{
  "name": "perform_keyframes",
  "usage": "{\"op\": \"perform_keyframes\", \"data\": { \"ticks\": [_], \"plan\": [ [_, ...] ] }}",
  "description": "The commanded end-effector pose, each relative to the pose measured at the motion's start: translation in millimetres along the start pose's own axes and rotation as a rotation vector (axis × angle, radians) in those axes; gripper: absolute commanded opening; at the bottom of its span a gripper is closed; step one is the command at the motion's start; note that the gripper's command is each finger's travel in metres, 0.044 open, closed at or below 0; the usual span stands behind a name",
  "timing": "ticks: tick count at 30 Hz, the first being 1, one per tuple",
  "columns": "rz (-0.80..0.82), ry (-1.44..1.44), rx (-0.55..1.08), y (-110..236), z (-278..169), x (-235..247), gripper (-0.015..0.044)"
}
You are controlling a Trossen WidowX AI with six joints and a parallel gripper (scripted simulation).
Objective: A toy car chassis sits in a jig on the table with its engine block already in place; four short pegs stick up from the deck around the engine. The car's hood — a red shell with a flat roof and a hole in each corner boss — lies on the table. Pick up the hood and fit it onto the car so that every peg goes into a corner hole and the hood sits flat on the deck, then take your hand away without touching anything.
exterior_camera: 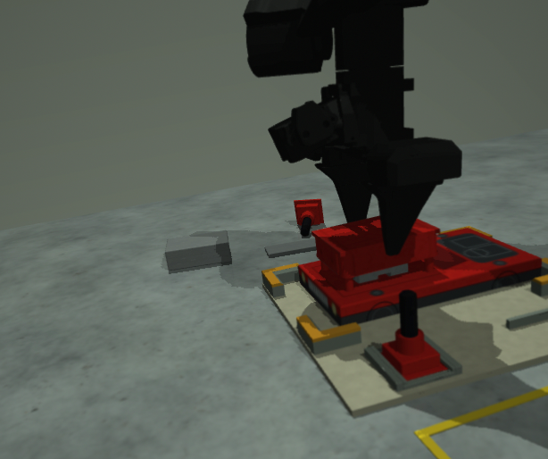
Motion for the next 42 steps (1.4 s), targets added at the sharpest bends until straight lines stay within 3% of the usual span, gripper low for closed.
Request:
{"op": "perform_keyframes", "data": {
  "ticks": [1,40,42],
  "plan": [
    [-0.003,0.006,0.002,-1,0,0,0.0],
    [-0.005,0.015,0.002,-13,0,0,0.0],
    [-0.006,0.016,0.003,-14,0,0,0.0053]
  ]
}}
Point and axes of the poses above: the point midway between the two fingers, 35 mm back from their tips, its own y axis back along the fingers, its own x axis across the jaws, z = x × y, the point moved 2 cm from there along y, back along the fingers, and after that the axes turned 3 degrees about -y, right-handed, at the moved point
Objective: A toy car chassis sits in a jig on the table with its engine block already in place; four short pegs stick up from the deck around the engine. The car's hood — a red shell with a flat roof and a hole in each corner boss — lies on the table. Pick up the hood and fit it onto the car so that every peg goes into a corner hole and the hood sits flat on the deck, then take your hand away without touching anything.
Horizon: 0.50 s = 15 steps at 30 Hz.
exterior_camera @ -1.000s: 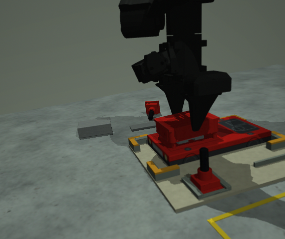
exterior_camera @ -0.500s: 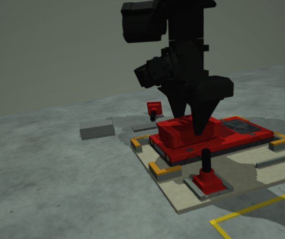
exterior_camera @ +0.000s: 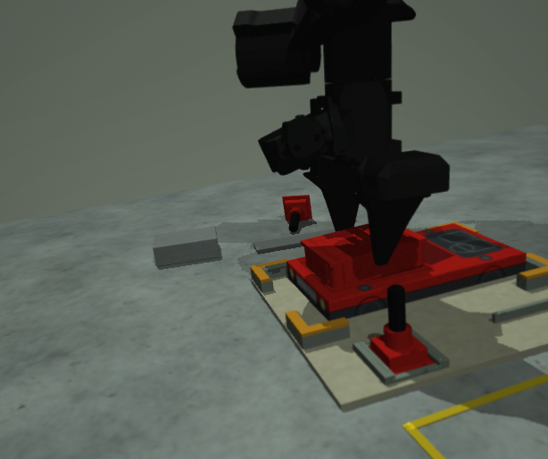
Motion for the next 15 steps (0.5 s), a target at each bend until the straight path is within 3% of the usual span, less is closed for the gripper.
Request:
{"op": "perform_keyframes", "data": {
  "ticks": [1,15],
  "plan": [
    [0.0,0.0,0.0,0.0,0.0,0.0,0.0079],
    [0.0,0.0,0.0,0.0,0.0,0.0,0.044]
  ]
}}
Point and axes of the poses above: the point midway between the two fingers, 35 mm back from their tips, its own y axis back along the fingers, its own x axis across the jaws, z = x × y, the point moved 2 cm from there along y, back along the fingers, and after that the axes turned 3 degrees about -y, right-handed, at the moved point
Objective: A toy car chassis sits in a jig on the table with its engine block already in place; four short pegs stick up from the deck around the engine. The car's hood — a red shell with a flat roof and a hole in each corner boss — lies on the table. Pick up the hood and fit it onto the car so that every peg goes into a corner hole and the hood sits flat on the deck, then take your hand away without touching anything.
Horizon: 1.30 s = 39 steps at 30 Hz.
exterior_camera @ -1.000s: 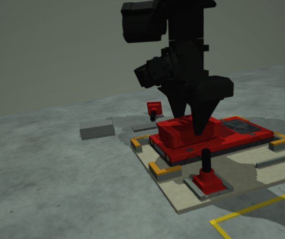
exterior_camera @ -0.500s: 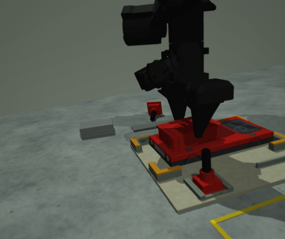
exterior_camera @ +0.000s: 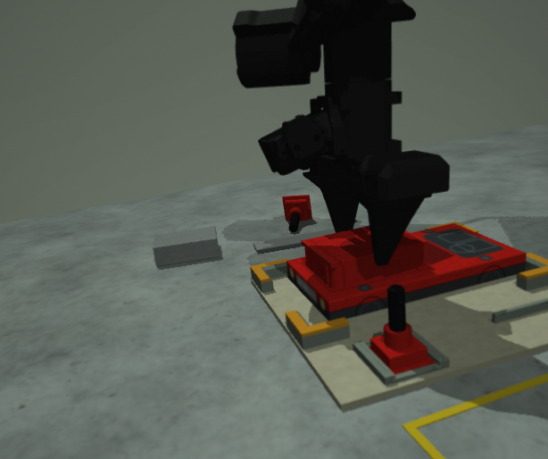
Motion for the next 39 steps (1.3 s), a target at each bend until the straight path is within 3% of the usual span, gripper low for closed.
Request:
{"op": "perform_keyframes", "data": {
  "ticks": [1,7,16,39],
  "plan": [
    [0.0,0.0,0.0,0,0,0,0.044],
    [-0.005,0.0,0.007,12,2,0,0.044],
    [-0.022,0.0,0.045,71,6,2,0.044],
    [-0.023,0.0,0.046,72,6,2,0.044]
  ]
}}
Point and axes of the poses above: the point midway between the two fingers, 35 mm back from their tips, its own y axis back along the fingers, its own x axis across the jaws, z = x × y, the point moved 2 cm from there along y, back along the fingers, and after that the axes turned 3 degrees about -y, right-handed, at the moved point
